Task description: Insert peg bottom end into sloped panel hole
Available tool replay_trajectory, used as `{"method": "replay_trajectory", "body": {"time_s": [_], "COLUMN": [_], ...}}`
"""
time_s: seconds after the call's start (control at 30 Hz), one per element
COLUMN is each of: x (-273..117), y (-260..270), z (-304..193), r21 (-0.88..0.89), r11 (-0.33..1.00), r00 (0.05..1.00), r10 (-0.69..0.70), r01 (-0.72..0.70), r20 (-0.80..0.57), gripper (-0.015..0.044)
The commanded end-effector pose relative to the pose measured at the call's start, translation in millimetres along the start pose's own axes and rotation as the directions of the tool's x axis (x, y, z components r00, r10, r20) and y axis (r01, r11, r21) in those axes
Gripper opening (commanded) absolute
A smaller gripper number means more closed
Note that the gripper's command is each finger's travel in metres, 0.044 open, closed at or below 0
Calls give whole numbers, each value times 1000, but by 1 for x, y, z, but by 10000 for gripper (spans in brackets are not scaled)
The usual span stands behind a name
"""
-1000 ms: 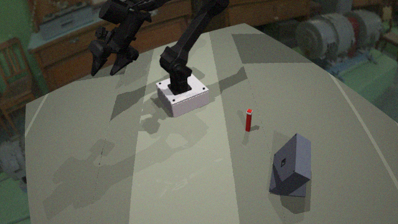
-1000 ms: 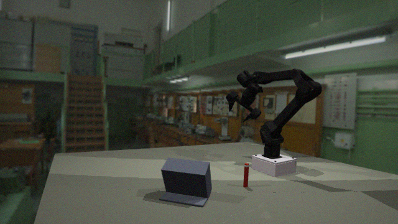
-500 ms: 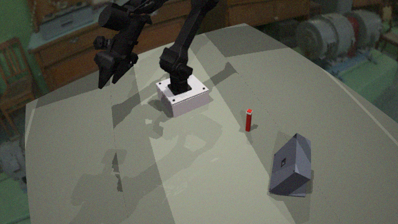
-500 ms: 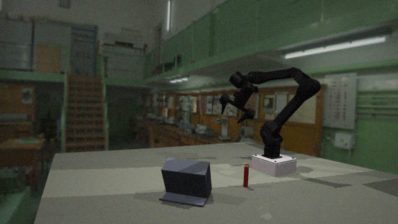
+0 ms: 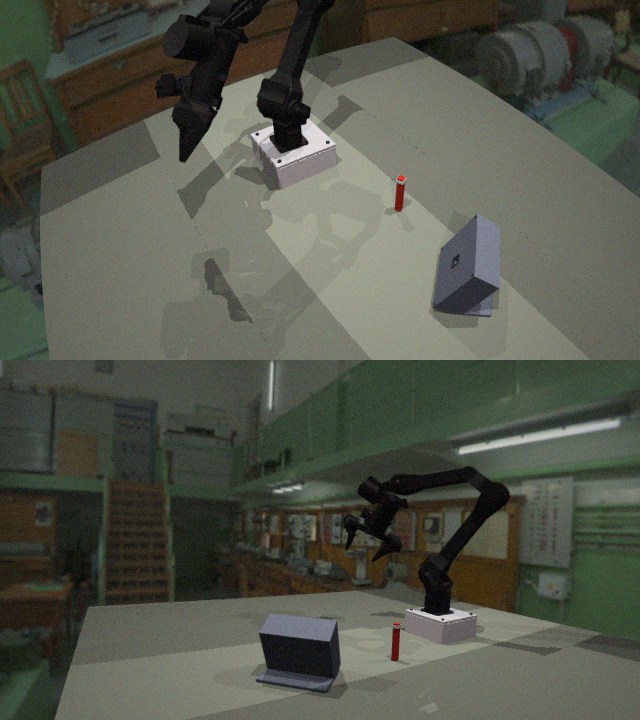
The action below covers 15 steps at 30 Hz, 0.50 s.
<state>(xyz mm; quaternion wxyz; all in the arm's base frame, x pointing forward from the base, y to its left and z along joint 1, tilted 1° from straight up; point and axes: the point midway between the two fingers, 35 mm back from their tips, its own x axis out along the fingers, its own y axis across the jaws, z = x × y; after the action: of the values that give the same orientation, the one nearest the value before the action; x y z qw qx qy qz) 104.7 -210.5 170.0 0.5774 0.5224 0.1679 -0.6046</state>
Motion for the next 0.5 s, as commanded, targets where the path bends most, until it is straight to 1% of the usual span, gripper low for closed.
{"method": "replay_trajectory", "body": {"time_s": [0.0,0.47], "x": [2,7], "y": [10,32], "z": [-10,-50], "r21": [-86,-325], "r11": [996,943], "r00": [999,986], "r10": [7,13], "r01": [-10,-66], "r20": [-41,-163], "gripper": [440,440]}}
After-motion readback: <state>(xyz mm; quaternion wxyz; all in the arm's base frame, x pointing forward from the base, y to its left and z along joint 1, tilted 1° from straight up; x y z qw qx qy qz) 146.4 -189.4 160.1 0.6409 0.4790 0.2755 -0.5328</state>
